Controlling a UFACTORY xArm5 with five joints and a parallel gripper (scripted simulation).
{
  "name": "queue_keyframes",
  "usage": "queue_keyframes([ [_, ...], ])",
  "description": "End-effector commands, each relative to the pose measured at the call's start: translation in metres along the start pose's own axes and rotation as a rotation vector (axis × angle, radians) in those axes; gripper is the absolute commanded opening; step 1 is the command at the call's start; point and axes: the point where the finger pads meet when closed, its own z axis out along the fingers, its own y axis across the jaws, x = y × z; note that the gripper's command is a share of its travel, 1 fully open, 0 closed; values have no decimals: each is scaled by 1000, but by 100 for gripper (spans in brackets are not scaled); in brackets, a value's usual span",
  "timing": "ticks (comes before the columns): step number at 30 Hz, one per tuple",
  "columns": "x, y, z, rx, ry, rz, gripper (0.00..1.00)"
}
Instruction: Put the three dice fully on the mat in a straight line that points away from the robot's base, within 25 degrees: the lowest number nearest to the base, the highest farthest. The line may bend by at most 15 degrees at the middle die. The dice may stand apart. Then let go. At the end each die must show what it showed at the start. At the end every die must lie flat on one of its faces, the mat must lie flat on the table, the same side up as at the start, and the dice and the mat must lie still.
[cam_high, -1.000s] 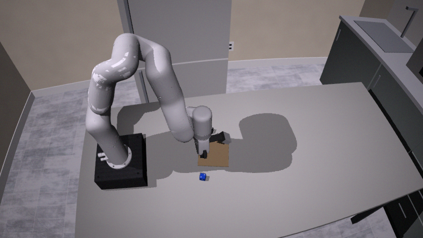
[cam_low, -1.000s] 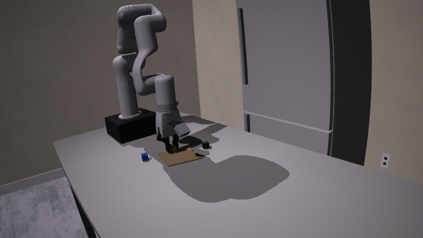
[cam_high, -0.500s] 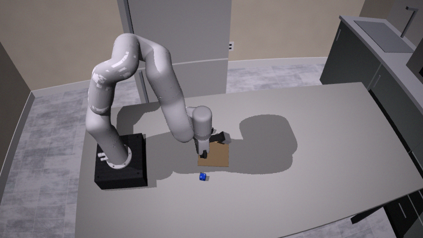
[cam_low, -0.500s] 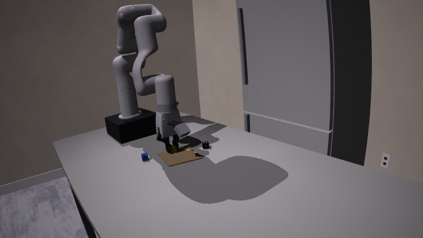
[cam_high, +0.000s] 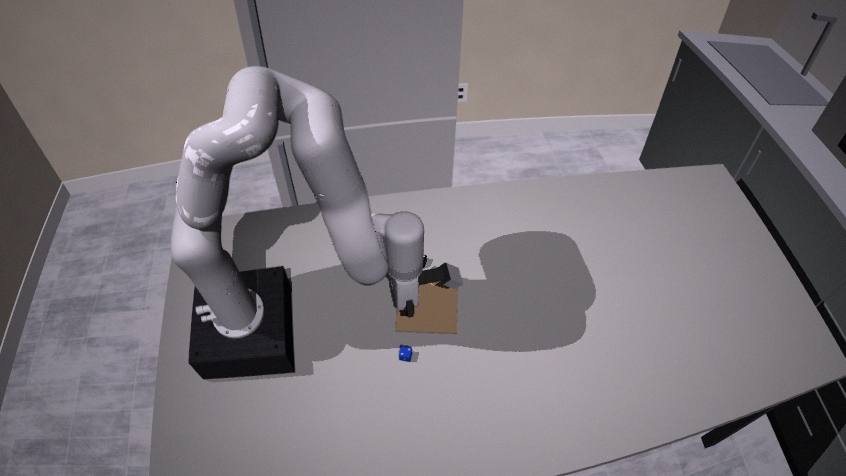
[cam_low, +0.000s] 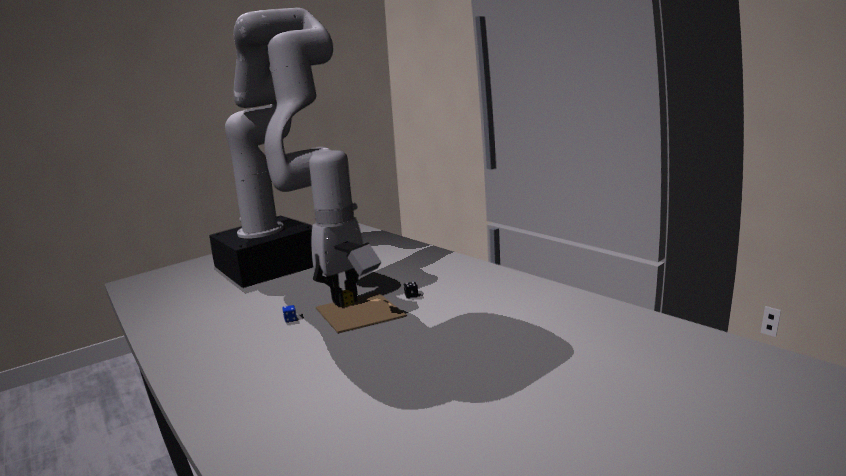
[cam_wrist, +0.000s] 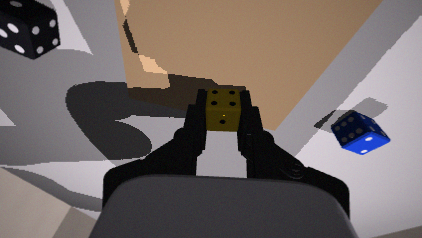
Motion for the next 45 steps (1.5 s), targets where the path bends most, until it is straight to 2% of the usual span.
queue_keyframes([
  [1,1,0,-1,0,3,0,21],
  [7,1,0,-1,0,3,0,21],
  [8,1,0,-1,0,3,0,25],
  [13,1,0,-1,0,3,0,29],
  [14,1,0,-1,0,3,0,33],
  [18,1,0,-1,0,3,0,33],
  [19,1,0,-1,0,3,0,37],
  [21,1,0,-1,0,3,0,37],
  [22,1,0,-1,0,3,0,42],
  [35,1,0,-2,0,3,0,42],
  [40,1,-1,-11,0,3,0,42],
  [45,1,-1,-33,0,3,0,42],
])
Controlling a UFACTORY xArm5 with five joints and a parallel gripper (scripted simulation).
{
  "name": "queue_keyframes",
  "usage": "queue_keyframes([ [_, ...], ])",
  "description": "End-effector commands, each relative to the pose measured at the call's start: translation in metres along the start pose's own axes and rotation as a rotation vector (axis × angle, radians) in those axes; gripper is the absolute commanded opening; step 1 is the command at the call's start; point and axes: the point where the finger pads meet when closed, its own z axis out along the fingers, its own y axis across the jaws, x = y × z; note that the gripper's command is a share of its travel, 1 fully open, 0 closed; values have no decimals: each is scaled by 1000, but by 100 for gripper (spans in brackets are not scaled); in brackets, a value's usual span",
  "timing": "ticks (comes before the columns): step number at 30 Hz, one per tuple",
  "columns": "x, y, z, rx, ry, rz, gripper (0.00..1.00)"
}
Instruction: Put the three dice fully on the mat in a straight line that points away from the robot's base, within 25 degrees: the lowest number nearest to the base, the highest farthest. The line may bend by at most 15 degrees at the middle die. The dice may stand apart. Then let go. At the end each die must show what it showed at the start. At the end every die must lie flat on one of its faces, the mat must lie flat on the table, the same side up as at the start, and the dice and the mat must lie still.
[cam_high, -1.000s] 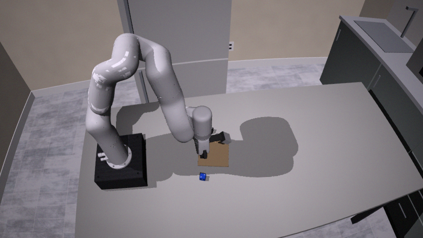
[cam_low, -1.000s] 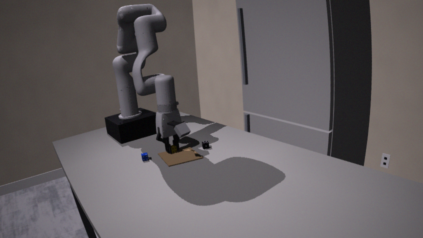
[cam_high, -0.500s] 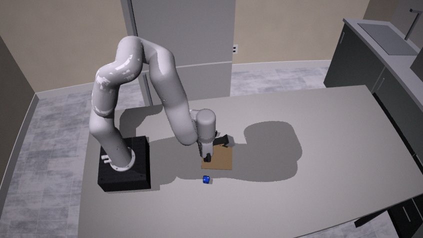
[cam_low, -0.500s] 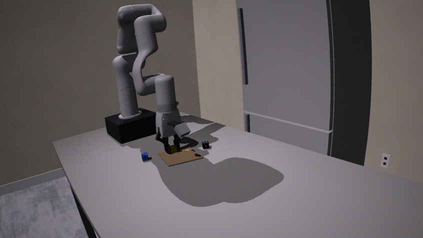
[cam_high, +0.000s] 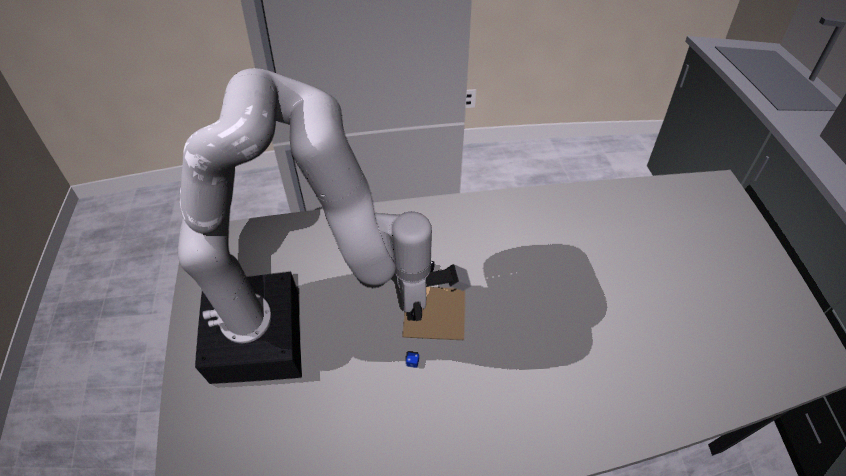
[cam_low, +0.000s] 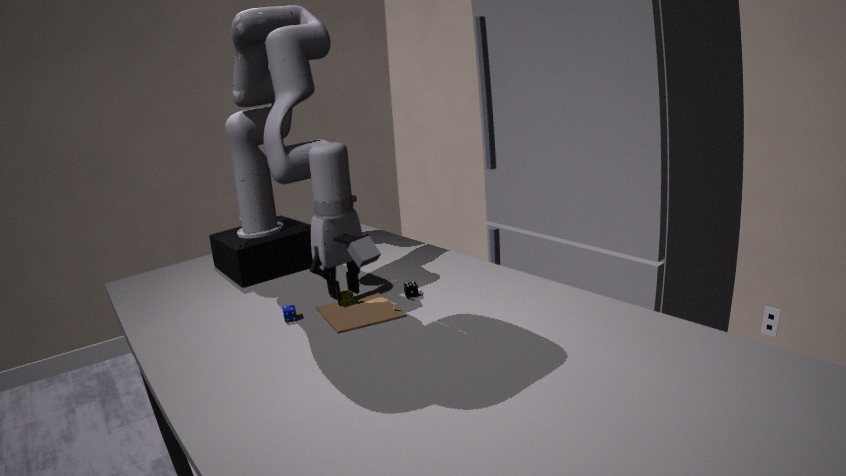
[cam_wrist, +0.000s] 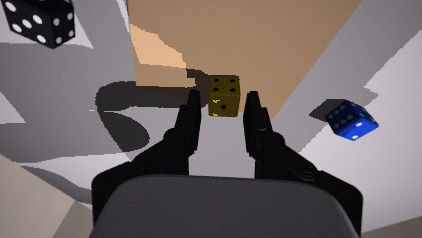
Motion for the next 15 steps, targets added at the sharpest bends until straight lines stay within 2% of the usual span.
queue_keyframes([
  [1,1,0,-23,0,3,0,42],
  [4,1,0,-39,0,3,0,42],
  [6,1,0,-39,0,3,0,42],
  [11,1,0,-63,0,3,0,42],
  [15,1,-1,-73,0,3,0,42],
])
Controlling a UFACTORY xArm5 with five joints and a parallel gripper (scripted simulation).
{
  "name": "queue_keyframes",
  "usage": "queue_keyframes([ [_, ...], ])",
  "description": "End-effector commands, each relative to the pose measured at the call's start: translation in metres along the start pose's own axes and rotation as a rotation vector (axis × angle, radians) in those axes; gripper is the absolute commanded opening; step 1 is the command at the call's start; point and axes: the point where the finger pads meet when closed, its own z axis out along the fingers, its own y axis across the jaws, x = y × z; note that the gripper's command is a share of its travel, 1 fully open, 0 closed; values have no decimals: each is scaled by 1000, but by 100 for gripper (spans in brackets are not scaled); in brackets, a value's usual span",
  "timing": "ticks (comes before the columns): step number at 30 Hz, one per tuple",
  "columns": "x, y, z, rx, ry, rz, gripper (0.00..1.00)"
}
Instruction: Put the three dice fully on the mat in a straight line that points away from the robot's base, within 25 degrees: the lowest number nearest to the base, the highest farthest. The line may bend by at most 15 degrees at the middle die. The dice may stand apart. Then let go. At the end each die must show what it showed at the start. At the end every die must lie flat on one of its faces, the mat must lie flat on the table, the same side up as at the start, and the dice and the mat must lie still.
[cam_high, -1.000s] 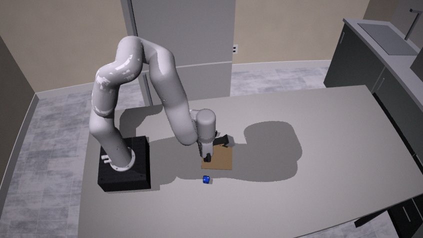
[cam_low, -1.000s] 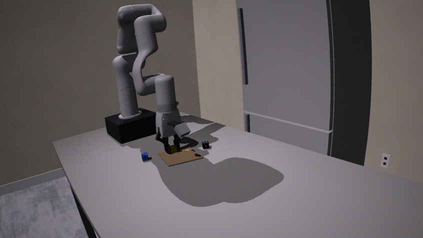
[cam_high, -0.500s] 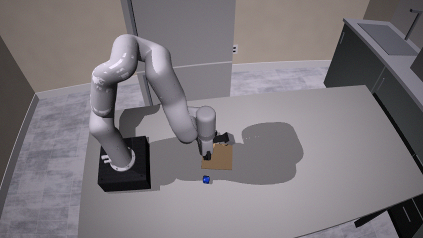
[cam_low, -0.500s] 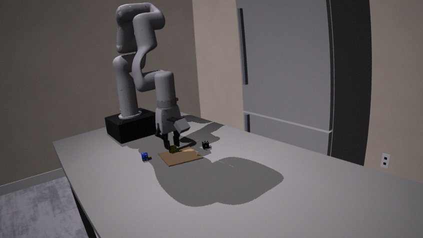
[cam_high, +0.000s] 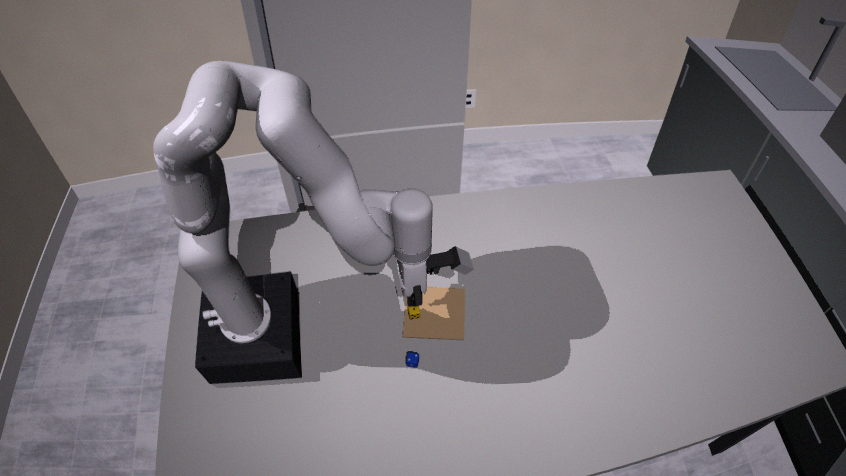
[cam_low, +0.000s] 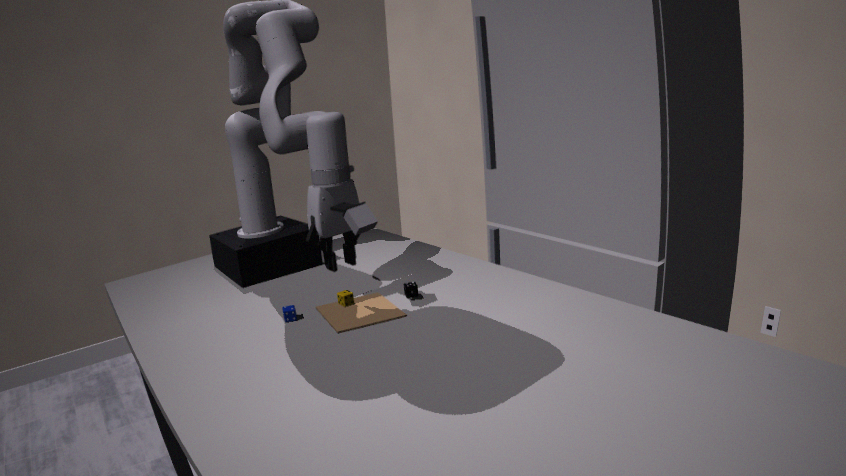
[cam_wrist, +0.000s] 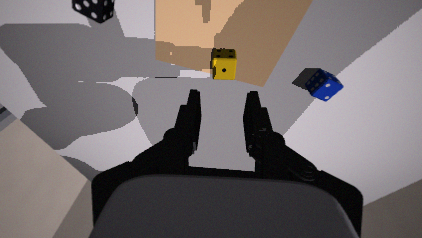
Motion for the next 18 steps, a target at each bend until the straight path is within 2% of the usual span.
queue_keyframes([
  [1,0,0,-13,0,1,0,42],
  [4,0,0,-14,0,1,0,42],
  [5,0,0,-14,0,1,0,100],
  [18,0,0,-14,0,1,0,100],
])
